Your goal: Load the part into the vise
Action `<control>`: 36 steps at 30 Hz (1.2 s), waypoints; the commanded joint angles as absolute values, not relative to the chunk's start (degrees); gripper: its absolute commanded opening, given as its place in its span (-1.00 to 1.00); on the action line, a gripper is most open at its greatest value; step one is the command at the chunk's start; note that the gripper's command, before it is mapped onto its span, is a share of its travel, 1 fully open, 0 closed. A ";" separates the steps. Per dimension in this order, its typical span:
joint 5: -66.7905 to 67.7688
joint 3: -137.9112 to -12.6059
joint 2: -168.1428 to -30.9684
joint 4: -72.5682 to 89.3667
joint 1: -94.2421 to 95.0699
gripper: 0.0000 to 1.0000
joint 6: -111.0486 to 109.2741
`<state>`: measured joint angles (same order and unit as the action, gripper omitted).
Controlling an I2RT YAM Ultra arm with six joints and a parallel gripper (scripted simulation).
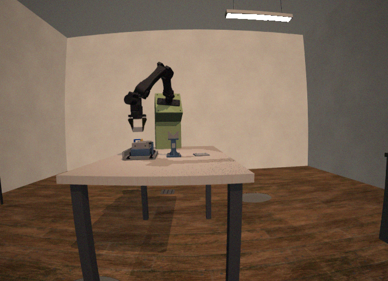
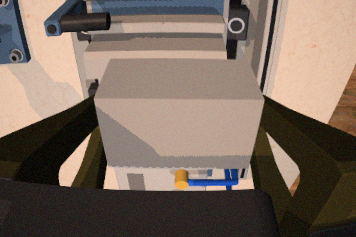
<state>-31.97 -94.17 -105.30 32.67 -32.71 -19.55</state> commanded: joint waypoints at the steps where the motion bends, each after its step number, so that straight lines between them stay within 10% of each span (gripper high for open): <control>1: -31.30 -96.11 -105.57 30.76 -33.45 -1.00 -18.62; 36: -29.87 -98.35 -110.13 27.19 -31.20 -1.00 -16.93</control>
